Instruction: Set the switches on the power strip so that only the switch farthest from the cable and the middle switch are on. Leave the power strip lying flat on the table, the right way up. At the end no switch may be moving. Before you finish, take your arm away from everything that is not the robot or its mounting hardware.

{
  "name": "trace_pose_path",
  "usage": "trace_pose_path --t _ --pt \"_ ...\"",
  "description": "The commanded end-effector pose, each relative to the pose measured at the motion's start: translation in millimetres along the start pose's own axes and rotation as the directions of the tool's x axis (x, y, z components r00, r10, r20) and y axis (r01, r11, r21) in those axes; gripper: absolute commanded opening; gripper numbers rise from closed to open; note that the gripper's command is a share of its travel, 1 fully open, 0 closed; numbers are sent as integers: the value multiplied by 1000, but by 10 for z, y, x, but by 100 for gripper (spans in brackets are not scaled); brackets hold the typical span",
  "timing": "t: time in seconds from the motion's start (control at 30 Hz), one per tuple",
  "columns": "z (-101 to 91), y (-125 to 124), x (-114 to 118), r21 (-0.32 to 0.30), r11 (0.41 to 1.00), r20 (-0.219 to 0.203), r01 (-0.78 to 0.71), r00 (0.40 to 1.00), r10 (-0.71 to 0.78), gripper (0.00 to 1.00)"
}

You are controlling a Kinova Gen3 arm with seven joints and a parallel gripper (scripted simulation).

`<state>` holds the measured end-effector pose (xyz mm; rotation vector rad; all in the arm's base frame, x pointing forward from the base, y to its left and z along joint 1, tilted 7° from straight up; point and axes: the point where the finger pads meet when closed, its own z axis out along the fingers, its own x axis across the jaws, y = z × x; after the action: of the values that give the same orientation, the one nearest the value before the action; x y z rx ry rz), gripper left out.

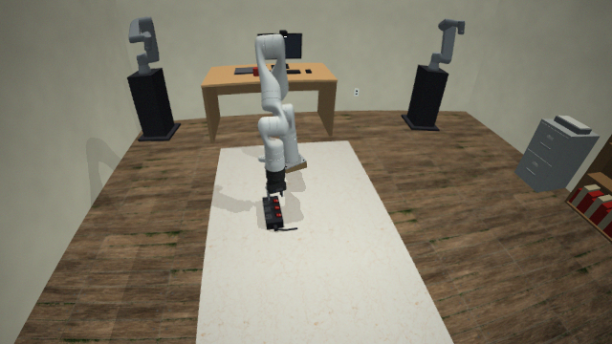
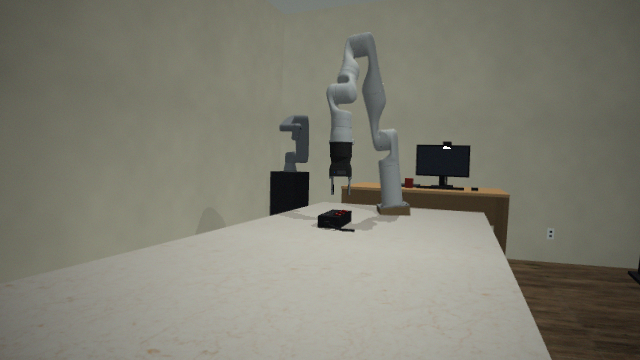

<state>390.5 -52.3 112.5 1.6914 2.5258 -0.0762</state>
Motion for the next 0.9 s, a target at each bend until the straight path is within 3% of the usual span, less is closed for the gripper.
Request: trace_pose_path --t 0.0,0.33,0.67,0.7,0.87 --pt "44 2 17 6 999 4 -48 999 48 100" --pt "95 6 0 4 984 11 -180 984 180 100" --pt "105 7 -4 3 979 12 -203 979 203 100" --pt "105 7 -4 3 979 12 -203 979 203 0" --pt "105 7 -4 3 979 12 -203 979 203 0"
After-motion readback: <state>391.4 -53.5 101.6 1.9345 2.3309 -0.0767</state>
